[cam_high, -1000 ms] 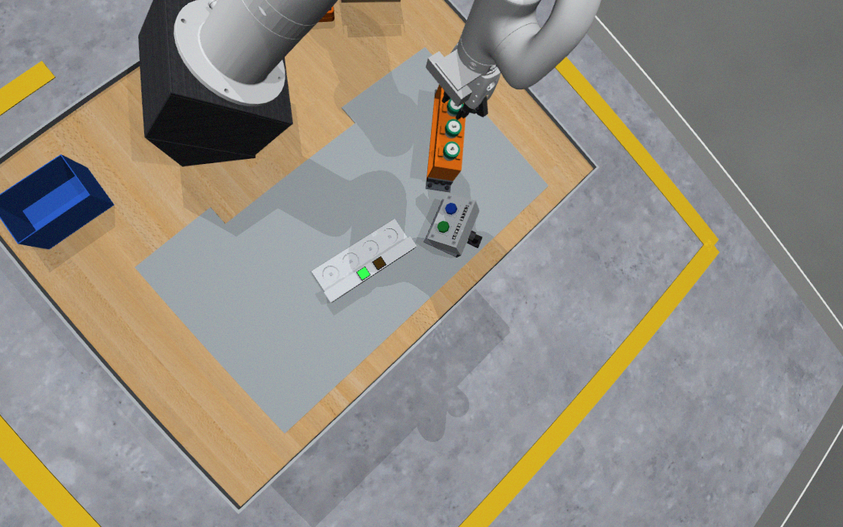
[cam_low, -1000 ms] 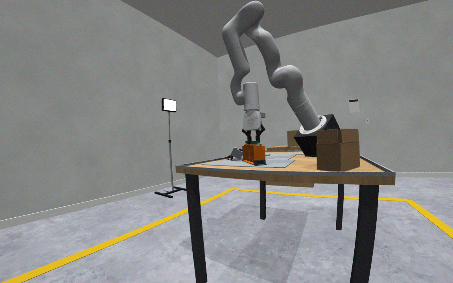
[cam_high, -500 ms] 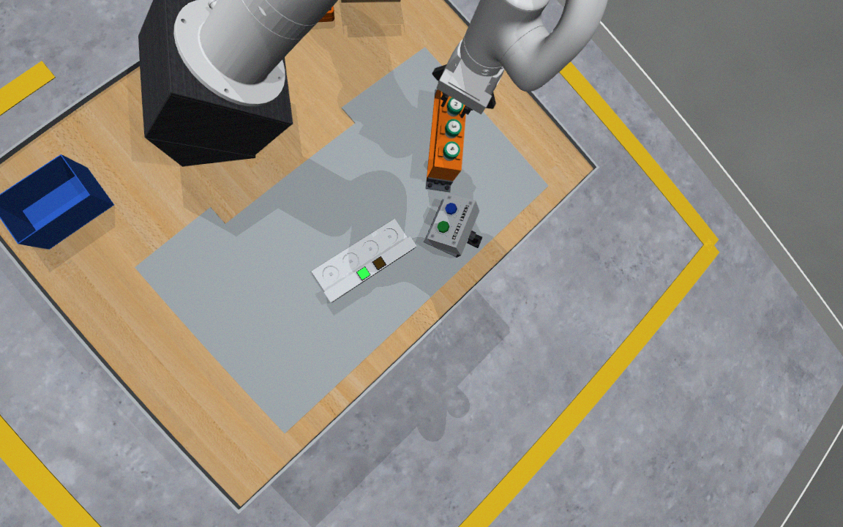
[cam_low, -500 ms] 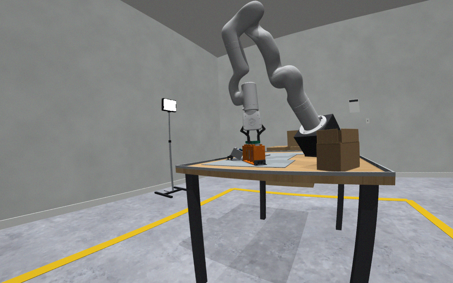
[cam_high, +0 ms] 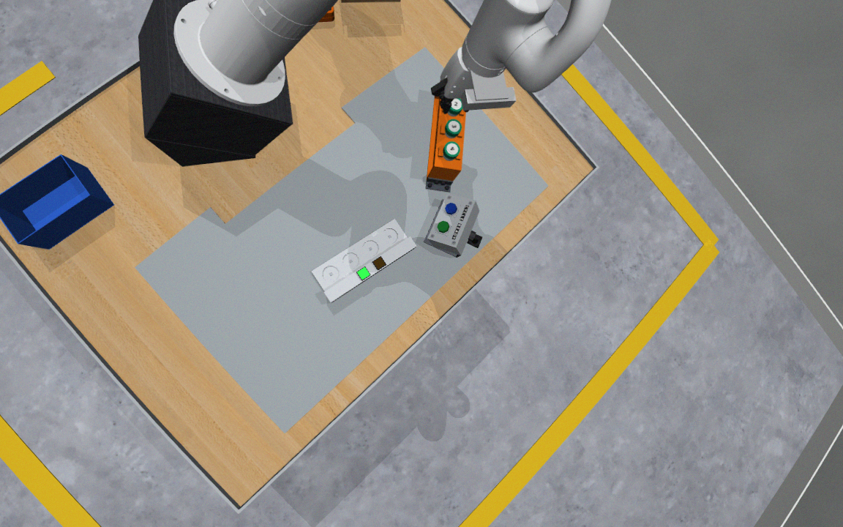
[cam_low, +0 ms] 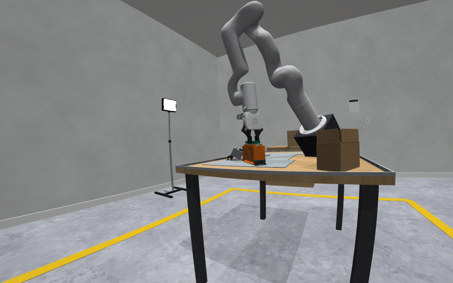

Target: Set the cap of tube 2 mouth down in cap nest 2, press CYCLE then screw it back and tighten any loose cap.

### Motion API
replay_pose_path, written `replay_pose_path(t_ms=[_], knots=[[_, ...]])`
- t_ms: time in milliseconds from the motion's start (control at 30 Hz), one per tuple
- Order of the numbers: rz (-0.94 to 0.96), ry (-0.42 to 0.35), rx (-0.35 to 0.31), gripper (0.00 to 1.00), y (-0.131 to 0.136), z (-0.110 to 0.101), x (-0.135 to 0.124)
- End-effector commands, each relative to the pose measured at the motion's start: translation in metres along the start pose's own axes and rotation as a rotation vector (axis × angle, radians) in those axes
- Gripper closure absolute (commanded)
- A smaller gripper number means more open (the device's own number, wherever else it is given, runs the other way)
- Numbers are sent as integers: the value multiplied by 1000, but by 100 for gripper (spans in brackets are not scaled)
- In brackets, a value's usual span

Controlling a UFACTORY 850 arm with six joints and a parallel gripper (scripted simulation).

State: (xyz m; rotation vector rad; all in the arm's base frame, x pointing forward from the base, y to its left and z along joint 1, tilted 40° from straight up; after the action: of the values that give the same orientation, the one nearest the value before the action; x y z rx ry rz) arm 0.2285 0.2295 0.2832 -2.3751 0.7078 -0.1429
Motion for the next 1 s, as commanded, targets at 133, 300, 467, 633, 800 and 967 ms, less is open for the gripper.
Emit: replay_pose_path(t_ms=[133,300,467,633,800,967], knots=[[-50,34,36,54,3,0,-3],[-50,34,36,100,3,0,-3],[-50,34,36,100,3,0,-3],[-50,34,36,100,3,0,-3],[200,29,40,100,3,1,-3],[450,24,43,100,3,1,-3]])
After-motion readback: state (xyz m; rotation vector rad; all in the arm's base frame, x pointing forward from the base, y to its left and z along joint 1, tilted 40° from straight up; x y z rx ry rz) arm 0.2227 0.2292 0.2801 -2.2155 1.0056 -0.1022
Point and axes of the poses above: the point where the finger pads meet when closed, its own z axis out along the fingers, its own y axis across the jaws, x = y × z, the point moved 9 cm from there along -z, back along the fingers, and after that the axes turned 6 degrees about z, right-handed, at the moved point
